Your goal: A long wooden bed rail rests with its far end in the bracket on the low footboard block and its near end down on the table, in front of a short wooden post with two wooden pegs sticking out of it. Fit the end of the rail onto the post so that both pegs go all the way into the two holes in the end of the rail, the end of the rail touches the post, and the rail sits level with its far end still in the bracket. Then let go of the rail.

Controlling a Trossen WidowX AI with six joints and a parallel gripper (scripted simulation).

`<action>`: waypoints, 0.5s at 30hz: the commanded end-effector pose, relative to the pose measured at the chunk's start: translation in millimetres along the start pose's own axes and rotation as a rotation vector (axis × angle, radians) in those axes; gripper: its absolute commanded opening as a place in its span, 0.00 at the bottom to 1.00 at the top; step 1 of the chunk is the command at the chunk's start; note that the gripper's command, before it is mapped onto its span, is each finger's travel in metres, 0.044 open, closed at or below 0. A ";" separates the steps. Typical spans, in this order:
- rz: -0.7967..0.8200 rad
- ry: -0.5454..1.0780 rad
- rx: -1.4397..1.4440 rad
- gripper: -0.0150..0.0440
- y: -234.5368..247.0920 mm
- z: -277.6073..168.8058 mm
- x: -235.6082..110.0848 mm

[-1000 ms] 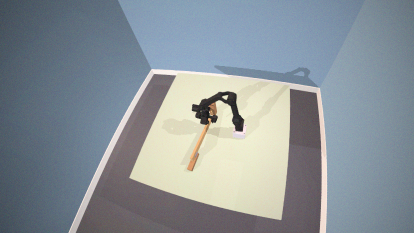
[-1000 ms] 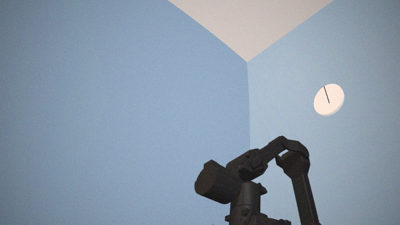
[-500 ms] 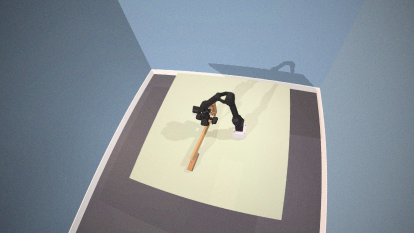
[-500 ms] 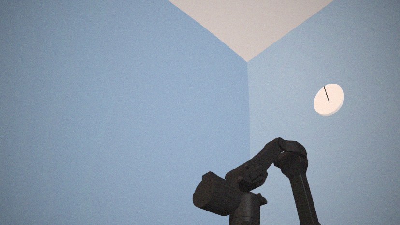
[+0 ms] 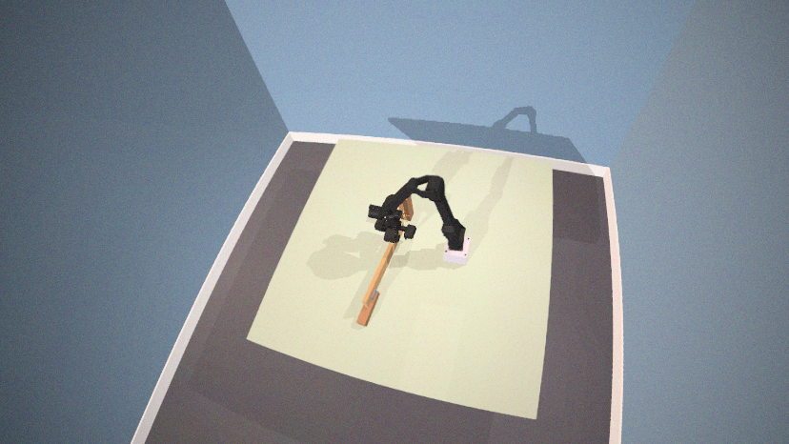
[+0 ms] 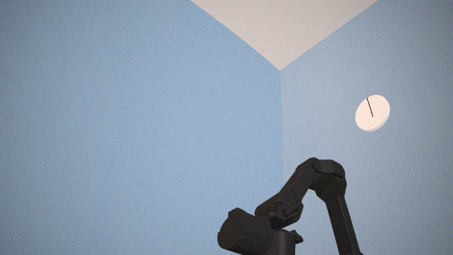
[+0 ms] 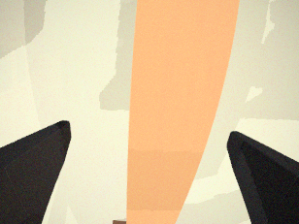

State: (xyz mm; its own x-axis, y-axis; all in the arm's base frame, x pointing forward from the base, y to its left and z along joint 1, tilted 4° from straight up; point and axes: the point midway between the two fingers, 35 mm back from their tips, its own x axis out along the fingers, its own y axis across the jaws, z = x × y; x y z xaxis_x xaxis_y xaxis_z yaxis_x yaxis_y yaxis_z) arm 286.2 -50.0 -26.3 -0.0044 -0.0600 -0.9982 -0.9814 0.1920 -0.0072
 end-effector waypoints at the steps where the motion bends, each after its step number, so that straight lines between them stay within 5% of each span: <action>1: 0.007 0.006 -0.005 0.87 1.9 -0.9 4.2; 13: 0.007 0.006 -0.005 0.33 1.9 -0.9 4.2; 15: 0.007 0.006 -0.005 0.31 1.9 -0.9 4.2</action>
State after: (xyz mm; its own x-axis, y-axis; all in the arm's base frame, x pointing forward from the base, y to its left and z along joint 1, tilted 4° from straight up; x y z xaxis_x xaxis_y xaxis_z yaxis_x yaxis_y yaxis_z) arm 284.4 -49.9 -29.9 -0.0112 -0.0592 -0.9982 -0.9814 0.1919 -0.0004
